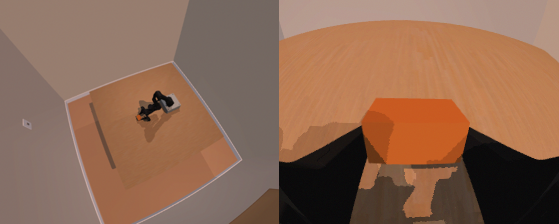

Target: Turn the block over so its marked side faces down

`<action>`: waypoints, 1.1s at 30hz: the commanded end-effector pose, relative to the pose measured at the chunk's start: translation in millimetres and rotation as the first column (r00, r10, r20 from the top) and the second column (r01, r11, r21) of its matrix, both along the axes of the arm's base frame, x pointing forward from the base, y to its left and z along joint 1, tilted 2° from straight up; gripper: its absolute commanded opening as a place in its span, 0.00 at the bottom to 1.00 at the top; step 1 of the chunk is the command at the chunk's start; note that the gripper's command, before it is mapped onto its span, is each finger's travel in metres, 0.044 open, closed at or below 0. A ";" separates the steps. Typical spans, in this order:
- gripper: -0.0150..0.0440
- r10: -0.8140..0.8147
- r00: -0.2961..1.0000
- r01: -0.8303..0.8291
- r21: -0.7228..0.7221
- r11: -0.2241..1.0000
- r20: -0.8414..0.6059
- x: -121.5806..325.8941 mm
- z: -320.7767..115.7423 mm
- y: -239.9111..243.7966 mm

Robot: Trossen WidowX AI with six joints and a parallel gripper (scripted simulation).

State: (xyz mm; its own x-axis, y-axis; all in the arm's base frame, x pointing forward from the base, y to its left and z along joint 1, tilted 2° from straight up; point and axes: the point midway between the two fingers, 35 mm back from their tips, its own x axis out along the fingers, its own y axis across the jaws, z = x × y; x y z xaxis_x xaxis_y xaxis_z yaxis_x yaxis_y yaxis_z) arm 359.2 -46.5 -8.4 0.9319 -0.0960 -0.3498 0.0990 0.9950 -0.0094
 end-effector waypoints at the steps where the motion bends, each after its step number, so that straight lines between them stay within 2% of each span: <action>1: 0.83 0.002 1.000 -0.002 0.005 1.000 0.004 0.0 0.6 0.5; 5: 1.00 0.002 1.000 -0.002 0.005 1.000 0.004 0.0 0.6 0.5; 33: 1.00 0.002 1.000 -0.002 0.005 1.000 0.004 0.0 0.6 0.5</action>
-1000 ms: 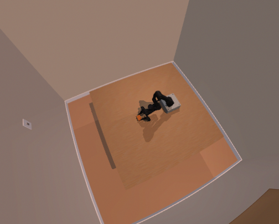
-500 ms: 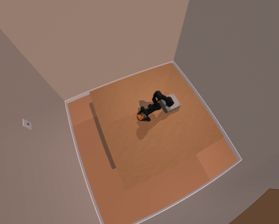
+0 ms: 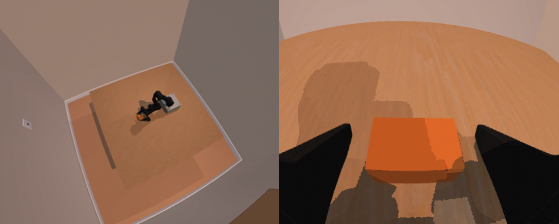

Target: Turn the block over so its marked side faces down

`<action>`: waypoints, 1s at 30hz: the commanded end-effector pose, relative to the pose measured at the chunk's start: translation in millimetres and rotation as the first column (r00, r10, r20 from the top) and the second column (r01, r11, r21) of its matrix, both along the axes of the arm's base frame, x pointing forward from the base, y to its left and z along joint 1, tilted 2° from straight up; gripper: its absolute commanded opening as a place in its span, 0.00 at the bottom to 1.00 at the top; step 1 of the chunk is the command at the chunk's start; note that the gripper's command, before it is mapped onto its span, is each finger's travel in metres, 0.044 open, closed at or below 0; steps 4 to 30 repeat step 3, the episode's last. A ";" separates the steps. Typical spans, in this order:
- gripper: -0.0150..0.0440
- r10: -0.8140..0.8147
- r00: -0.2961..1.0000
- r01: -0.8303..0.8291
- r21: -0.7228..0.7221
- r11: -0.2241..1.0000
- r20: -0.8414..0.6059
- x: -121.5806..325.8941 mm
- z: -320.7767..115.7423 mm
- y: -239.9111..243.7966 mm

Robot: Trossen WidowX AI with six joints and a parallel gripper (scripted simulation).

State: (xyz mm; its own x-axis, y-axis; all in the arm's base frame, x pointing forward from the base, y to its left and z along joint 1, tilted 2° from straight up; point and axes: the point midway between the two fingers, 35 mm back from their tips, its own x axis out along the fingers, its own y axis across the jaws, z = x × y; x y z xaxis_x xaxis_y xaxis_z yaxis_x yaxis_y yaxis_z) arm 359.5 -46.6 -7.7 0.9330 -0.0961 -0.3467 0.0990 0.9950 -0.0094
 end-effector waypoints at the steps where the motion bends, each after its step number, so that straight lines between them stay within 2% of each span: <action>1: 1.00 0.002 1.000 -0.002 0.005 1.000 0.001 -0.2 -0.1 0.5; 30: 1.00 0.002 1.000 -0.002 0.005 1.000 0.001 -0.2 -0.1 0.5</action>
